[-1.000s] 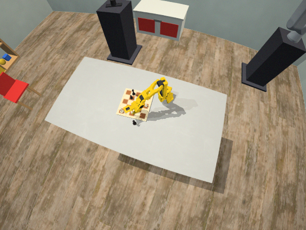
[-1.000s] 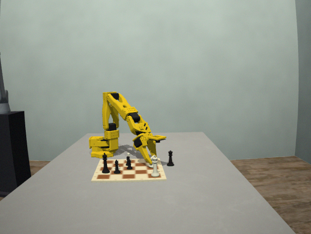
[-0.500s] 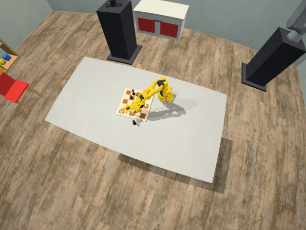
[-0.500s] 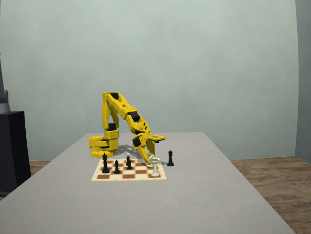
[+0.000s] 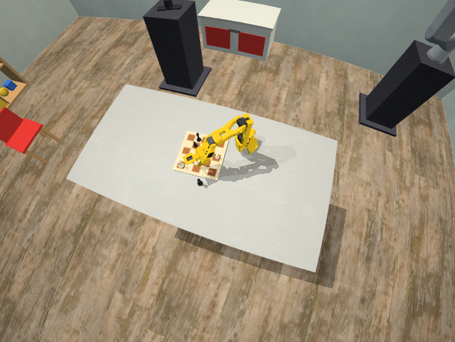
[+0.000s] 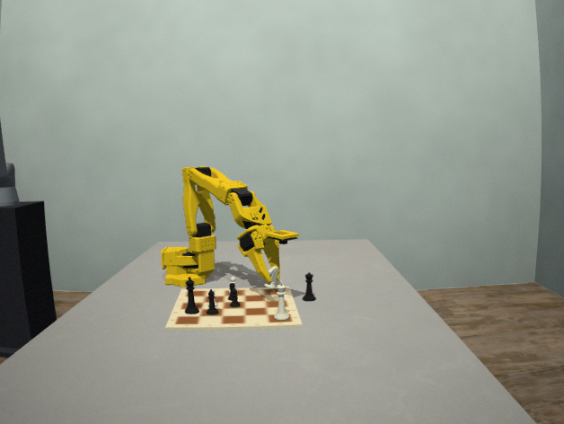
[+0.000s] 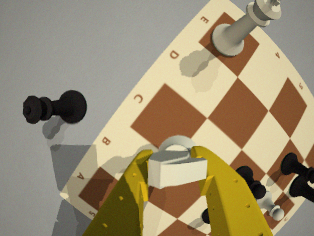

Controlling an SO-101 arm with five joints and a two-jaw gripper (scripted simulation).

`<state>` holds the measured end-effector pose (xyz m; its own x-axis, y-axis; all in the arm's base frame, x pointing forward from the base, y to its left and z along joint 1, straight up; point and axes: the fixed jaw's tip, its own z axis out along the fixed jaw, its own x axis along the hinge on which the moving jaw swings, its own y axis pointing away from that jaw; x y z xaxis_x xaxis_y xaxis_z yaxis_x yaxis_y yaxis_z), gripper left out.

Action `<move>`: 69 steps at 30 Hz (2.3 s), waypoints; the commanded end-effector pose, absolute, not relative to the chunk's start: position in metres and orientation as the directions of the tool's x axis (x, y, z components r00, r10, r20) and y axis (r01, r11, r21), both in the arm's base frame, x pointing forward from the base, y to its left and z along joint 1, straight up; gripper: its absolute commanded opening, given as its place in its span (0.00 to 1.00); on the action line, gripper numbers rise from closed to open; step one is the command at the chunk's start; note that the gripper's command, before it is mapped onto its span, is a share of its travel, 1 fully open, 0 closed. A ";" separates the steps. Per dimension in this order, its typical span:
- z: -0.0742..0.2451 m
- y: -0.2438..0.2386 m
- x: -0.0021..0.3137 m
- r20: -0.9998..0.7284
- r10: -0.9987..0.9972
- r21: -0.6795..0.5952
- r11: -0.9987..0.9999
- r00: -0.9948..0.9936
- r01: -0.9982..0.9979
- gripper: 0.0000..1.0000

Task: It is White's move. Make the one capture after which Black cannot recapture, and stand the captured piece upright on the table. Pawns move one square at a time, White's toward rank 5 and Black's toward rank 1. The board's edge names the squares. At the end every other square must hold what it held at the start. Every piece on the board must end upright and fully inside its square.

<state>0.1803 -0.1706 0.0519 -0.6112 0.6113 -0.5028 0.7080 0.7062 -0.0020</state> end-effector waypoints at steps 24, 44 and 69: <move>0.088 -0.173 0.181 -0.523 0.601 -0.005 0.706 -0.604 0.708 0.00; 0.086 -0.103 0.133 -0.516 0.546 -0.007 0.768 -0.661 0.640 0.00; 0.090 -0.101 0.145 -0.516 0.509 -0.007 0.802 -0.689 0.597 0.00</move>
<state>0.1414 -0.0999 0.0868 -0.6904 0.5183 -0.5047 0.6038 0.7971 -0.0075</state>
